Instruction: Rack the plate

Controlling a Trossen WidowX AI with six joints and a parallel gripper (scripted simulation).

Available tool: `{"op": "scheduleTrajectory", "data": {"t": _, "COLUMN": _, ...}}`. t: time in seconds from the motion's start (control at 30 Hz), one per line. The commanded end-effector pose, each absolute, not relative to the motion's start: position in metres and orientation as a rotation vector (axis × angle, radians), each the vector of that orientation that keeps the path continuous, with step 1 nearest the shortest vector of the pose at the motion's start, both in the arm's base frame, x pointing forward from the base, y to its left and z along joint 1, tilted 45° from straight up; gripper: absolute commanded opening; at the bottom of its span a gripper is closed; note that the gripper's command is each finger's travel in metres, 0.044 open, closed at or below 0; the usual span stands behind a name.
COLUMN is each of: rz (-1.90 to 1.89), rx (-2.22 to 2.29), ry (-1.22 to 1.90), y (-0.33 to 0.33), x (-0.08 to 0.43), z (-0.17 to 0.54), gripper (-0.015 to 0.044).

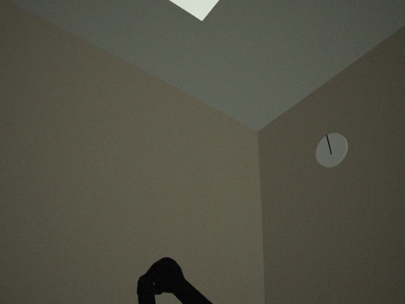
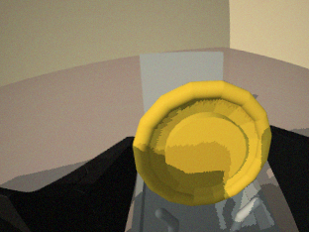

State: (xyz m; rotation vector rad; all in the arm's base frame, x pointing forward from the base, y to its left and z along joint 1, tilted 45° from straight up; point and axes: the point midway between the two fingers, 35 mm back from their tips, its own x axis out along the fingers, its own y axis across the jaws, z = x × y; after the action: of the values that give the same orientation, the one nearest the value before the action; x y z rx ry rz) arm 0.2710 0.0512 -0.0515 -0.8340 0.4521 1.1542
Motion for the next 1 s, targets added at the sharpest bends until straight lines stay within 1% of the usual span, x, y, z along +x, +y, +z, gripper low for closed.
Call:
{"op": "scheduleTrajectory", "data": {"t": 0.0, "rz": 1.154, "rx": -0.834, "ry": 0.452, "y": 0.051, "x": 0.271, "z": -0.052, "gripper": 0.0341}}
{"op": "scheduleTrajectory", "data": {"t": 0.07, "rz": 1.154, "rx": -0.834, "ry": 0.452, "y": 0.051, "x": 0.271, "z": -0.052, "gripper": 0.0394}}
{"op": "scheduleTrajectory", "data": {"t": 0.1, "rz": 1.154, "rx": -0.834, "ry": 0.452, "y": 0.051, "x": 0.271, "z": -0.052, "gripper": 0.04}}
{"op": "scheduleTrajectory", "data": {"t": 0.4, "rz": 1.155, "rx": -0.834, "ry": 0.453, "y": 0.053, "x": 0.271, "z": -0.05, "gripper": 0.04}}
{"op": "scheduleTrajectory", "data": {"t": 0.53, "rz": 1.164, "rx": -0.827, "ry": 0.471, "y": 0.082, "x": 0.275, "z": -0.02, "gripper": 0.04}}
{"op": "scheduleTrajectory", "data": {"t": 0.73, "rz": 1.167, "rx": -0.797, "ry": 0.475, "y": 0.133, "x": 0.267, "z": 0.028, "gripper": 0.04}}
{"op": "scheduleTrajectory", "data": {"t": 0.97, "rz": 1.166, "rx": -0.793, "ry": 0.481, "y": 0.135, "x": 0.267, "z": 0.03, "gripper": 0.04}}
